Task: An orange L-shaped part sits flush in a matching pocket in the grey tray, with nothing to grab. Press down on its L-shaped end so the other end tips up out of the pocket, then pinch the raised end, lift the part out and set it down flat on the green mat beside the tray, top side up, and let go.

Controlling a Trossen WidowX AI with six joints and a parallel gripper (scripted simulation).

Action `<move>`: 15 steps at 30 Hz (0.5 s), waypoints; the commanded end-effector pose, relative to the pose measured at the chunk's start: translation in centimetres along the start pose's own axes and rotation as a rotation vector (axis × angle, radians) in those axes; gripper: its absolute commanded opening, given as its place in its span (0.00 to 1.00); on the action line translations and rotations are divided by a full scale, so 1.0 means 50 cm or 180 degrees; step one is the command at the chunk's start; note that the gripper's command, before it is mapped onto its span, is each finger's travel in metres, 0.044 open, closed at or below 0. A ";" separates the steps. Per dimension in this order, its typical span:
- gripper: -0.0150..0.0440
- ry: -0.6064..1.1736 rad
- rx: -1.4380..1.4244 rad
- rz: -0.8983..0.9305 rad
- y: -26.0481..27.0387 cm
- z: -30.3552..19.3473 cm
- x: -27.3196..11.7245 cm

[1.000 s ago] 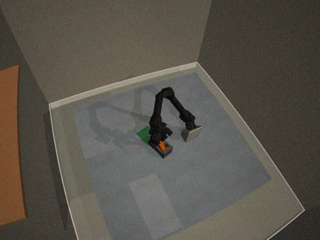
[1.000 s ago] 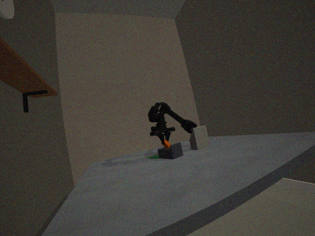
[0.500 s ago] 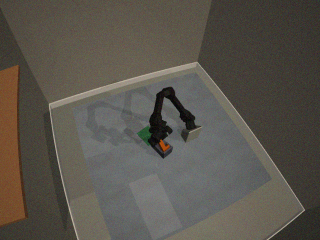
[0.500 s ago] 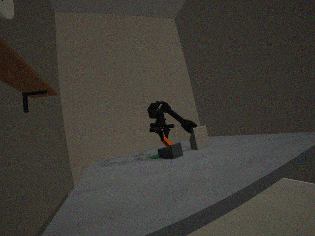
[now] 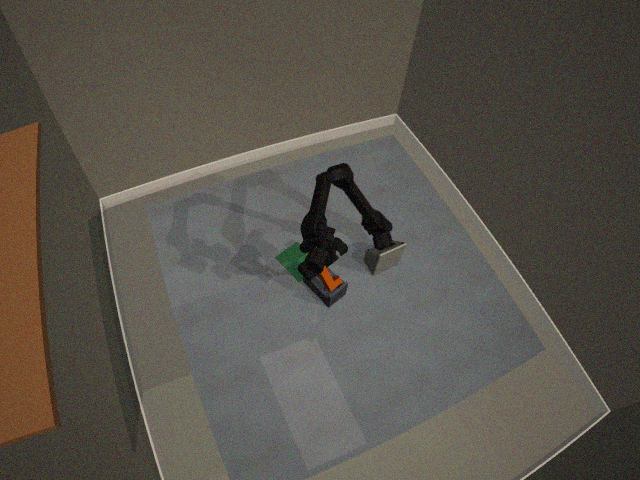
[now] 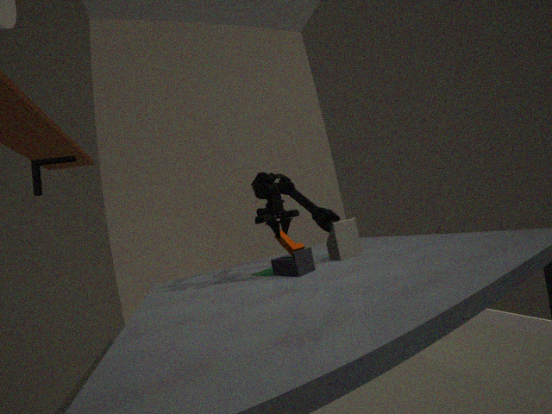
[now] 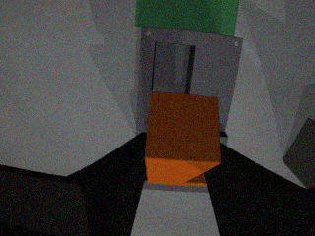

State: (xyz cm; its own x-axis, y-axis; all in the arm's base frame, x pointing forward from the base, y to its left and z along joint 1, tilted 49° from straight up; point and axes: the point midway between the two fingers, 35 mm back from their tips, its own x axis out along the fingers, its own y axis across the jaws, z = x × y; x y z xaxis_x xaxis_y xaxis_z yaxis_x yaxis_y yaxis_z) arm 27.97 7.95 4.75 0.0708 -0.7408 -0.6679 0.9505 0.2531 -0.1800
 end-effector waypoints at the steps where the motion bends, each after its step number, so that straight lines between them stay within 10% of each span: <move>1: 0.25 0.0009 0.0015 0.0008 0.001 -0.002 -0.016; 15: 0.25 0.0009 0.0015 0.0008 -0.001 0.026 -0.023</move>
State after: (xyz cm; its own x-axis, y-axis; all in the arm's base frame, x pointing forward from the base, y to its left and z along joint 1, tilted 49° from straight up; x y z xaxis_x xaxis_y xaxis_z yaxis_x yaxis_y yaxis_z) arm 27.94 8.62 5.67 0.0705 -0.7398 -0.6691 0.9514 0.2514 -0.1778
